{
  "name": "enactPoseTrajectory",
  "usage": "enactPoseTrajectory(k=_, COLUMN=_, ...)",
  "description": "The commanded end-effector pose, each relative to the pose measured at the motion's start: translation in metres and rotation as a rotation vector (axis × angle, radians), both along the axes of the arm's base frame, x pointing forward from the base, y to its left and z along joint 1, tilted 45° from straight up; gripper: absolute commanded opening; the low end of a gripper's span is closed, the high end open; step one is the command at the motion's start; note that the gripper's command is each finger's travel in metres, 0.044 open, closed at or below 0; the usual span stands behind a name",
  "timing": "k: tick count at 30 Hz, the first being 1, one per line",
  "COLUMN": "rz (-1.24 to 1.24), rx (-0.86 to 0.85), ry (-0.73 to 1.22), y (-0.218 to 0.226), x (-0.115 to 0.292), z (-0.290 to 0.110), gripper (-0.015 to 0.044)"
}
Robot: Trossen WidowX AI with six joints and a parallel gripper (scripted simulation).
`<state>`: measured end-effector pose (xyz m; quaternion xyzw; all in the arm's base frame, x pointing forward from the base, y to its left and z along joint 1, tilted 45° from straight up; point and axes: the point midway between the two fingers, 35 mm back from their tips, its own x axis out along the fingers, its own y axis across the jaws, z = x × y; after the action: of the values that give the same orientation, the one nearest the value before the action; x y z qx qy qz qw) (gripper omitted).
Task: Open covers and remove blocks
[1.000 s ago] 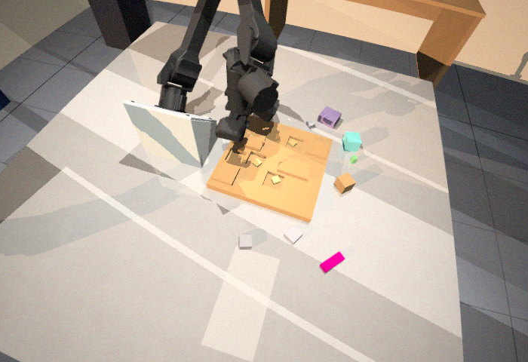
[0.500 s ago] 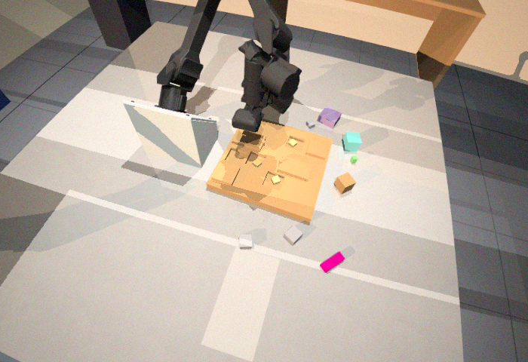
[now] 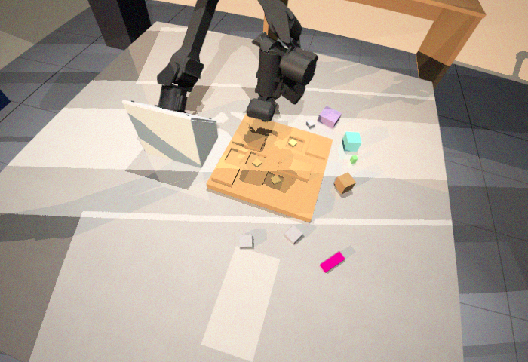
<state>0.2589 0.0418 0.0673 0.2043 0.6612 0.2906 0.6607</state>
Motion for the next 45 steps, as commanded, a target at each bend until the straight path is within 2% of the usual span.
enactPoseTrajectory(k=1, rz=-0.003, rx=0.003, ry=-0.006, y=0.013, x=0.005, z=0.013, gripper=0.008)
enactPoseTrajectory(k=21, rz=-0.002, rx=0.024, ry=-0.012, y=0.065, x=0.009, z=0.061, gripper=0.008)
enactPoseTrajectory(k=45, rz=0.011, rx=0.074, ry=-0.003, y=0.119, x=-0.008, z=0.115, gripper=0.008)
